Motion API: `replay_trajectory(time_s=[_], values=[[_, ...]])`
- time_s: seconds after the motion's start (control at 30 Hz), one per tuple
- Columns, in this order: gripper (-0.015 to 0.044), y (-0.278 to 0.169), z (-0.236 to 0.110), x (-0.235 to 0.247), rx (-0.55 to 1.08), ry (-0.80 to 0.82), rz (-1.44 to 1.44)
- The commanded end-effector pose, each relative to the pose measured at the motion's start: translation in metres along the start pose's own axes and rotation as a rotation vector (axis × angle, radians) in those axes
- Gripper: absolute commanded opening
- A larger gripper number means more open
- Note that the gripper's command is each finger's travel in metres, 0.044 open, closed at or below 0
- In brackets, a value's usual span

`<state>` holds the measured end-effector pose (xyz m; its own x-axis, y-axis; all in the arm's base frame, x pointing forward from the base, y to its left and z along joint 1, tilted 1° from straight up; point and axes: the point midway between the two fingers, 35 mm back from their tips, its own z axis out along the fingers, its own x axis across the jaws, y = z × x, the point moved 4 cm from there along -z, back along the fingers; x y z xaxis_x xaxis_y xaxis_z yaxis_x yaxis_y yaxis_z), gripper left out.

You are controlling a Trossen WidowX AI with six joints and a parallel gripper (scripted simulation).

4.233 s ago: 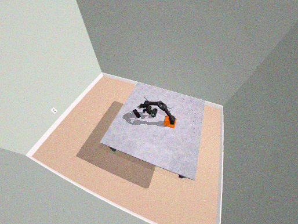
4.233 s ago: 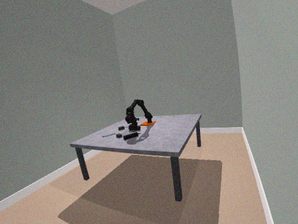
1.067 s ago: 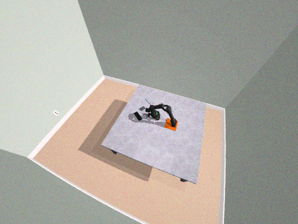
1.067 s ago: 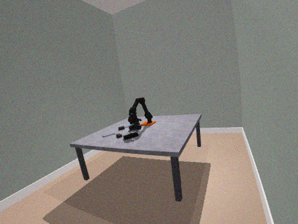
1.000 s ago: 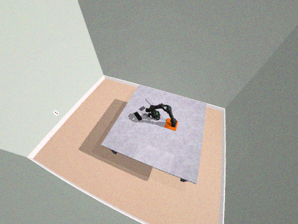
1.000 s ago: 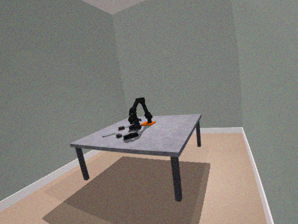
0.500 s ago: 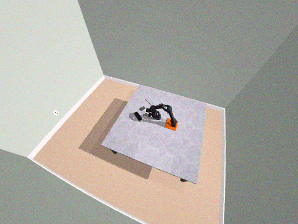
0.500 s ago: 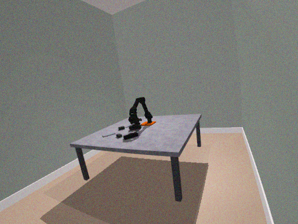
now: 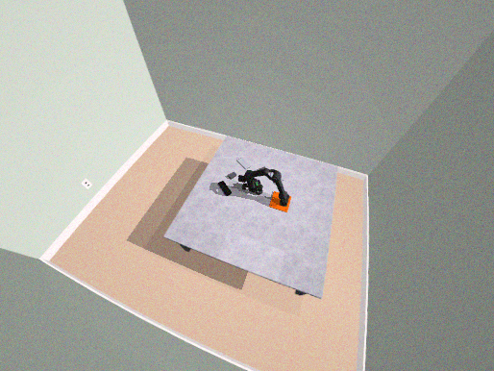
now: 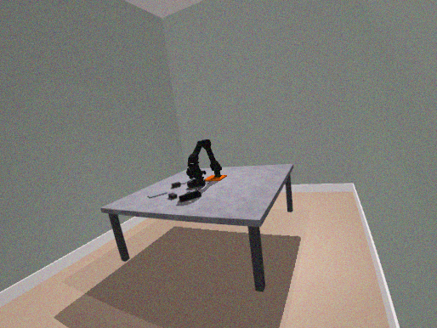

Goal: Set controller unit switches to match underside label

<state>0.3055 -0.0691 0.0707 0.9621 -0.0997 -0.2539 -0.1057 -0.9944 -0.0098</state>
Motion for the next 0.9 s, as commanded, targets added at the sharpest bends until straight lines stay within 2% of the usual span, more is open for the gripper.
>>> replay_trajectory(time_s=[0.0, 0.53, 0.87], values=[[0.0, 0.001, 0.004, -0.005, -0.003, -0.023, -0.003], [0.0, 0.001, 0.004, -0.005, -0.003, -0.023, -0.003], [0.0, 0.001, -0.053, 0.039, -0.002, -0.014, -0.003]])
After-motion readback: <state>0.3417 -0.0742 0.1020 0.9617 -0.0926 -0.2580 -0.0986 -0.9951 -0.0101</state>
